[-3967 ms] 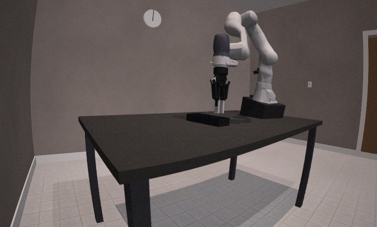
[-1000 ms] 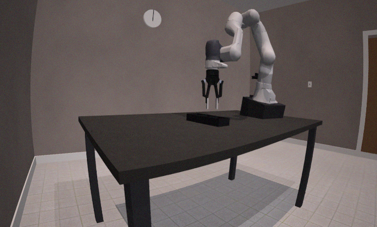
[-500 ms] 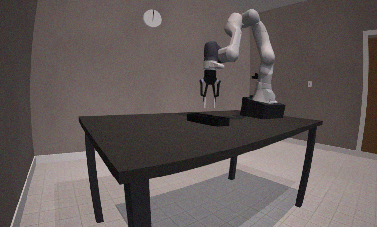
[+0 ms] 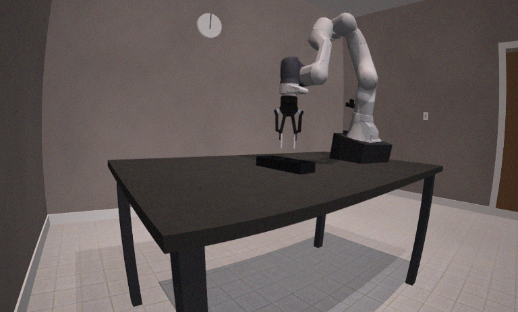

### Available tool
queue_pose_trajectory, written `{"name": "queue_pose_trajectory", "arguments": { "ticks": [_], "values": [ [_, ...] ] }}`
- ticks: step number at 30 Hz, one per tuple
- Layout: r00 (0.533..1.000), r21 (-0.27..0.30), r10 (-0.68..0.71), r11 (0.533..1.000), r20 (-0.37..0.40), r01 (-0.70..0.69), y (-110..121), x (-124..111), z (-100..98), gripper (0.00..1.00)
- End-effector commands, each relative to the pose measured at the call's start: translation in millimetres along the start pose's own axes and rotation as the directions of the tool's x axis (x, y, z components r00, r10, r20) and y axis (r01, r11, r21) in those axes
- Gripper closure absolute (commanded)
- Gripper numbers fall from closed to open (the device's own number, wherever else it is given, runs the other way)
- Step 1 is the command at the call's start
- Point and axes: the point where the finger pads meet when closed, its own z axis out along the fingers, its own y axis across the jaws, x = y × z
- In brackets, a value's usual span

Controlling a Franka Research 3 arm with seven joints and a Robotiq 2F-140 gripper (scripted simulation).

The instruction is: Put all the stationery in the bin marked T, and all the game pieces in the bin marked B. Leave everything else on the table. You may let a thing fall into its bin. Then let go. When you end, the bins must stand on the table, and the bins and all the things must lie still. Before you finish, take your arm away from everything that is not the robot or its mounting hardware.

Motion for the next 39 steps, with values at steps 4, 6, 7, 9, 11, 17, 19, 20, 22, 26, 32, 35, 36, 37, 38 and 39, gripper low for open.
{"name": "queue_pose_trajectory", "arguments": {
  "ticks": [4, 6, 7, 9, 11, 17, 19, 20, 22, 26, 32, 35, 36, 37, 38, 39],
  "values": [
    [1.0, -0.003, 0.006, 1.0, -0.002, -0.006, -0.8, 2.3, -0.3, 0.67],
    [1.0, -0.003, 0.006, 1.0, -0.002, -0.006, -0.9, 2.5, -0.3, 0.67],
    [1.0, -0.003, 0.006, 1.0, -0.002, -0.006, -0.9, 2.5, -0.3, 0.67],
    [1.0, -0.003, 0.006, 1.0, -0.002, -0.006, -1.0, 2.5, -0.3, 0.67],
    [1.0, -0.003, 0.006, 1.0, -0.002, -0.006, -1.0, 2.6, -0.3, 0.67],
    [1.0, -0.003, 0.006, 1.0, -0.002, -0.006, -1.1, 2.8, 15.7, 0.67],
    [1.0, -0.003, 0.006, 1.0, -0.002, -0.006, -0.7, 2.9, 23.7, 0.67],
    [1.0, -0.003, 0.006, 1.0, -0.002, -0.006, -0.3, 2.9, 27.7, 0.67],
    [1.0, -0.003, 0.006, 1.0, -0.002, -0.006, 0.7, 3.1, 35.7, 0.67],
    [1.0, -0.003, 0.006, 1.0, -0.002, -0.006, 1.8, 3.5, 43.7, 0.67],
    [1.0, -0.003, 0.006, 1.0, -0.002, -0.006, 3.7, 4.2, 57.7, 0.67],
    [1.0, -0.003, 0.006, 1.0, -0.002, -0.006, 4.3, 4.3, 59.1, 0.67],
    [1.0, -0.003, 0.006, 1.0, -0.002, -0.006, 4.4, 4.3, 60.4, 0.67],
    [1.0, -0.003, 0.006, 1.0, -0.002, -0.006, 4.4, 4.2, 61.7, 0.67],
    [1.0, -0.003, 0.006, 1.0, -0.002, -0.006, 4.3, 4.1, 63.1, 0.67],
    [1.0, -0.003, 0.006, 1.0, -0.002, -0.006, 4.2, 4.0, 64.4, 0.67]
  ]
}}
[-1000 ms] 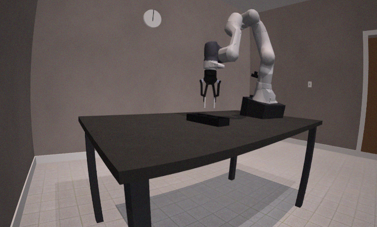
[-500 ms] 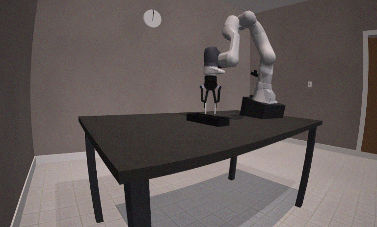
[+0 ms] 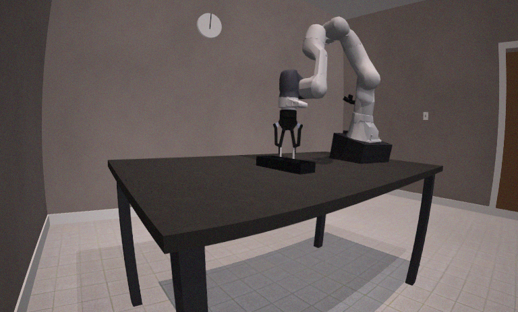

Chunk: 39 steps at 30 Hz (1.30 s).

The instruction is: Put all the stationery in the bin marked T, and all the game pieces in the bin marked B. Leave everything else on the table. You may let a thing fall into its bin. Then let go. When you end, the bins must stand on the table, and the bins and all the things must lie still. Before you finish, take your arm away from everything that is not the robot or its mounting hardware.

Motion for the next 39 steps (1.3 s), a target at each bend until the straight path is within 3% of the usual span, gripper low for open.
{"name": "queue_pose_trajectory", "arguments": {
  "ticks": [1, 24, 25, 39],
  "values": [
    [1.0, -0.01, 0.013, 1.0, -0.005, -0.013, 2.9, 1.9, 3.7, 0.67],
    [1.0, -0.01, 0.013, 1.0, -0.005, -0.013, -0.1, 0.1, 7.7, 0.67],
    [1.0, -0.01, 0.013, 1.0, -0.005, -0.013, -0.1, 0.1, 7.7, 0.79],
    [1.0, -0.01, 0.013, 1.0, -0.005, -0.013, -0.1, 0.1, 7.7, 0.79]
  ]
}}
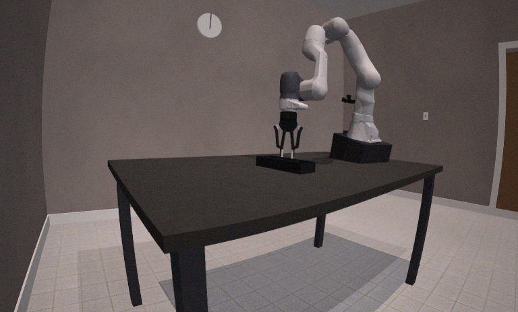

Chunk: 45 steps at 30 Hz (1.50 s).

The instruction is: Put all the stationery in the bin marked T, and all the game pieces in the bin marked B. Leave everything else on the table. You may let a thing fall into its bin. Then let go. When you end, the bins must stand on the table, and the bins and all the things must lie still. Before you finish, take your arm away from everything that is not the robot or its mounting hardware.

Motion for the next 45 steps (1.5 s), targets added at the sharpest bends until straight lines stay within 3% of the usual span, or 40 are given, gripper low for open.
{"name": "queue_pose_trajectory", "arguments": {
  "ticks": [1, 17, 37, 45],
  "values": [
    [1.0, -0.002, 0.007, 1.0, -0.001, -0.007, 0.1, 0.1, 0.0, 0.79],
    [1.0, -0.002, 0.007, 1.0, -0.001, -0.007, 0.1, 0.1, 0.0, 0.79],
    [1.0, -0.002, 0.007, 1.0, -0.001, -0.007, -0.1, 0.0, -60.0, 0.79],
    [1.0, -0.002, 0.007, 1.0, -0.001, -0.007, -0.1, 0.0, -60.0, 0.79]
  ]
}}
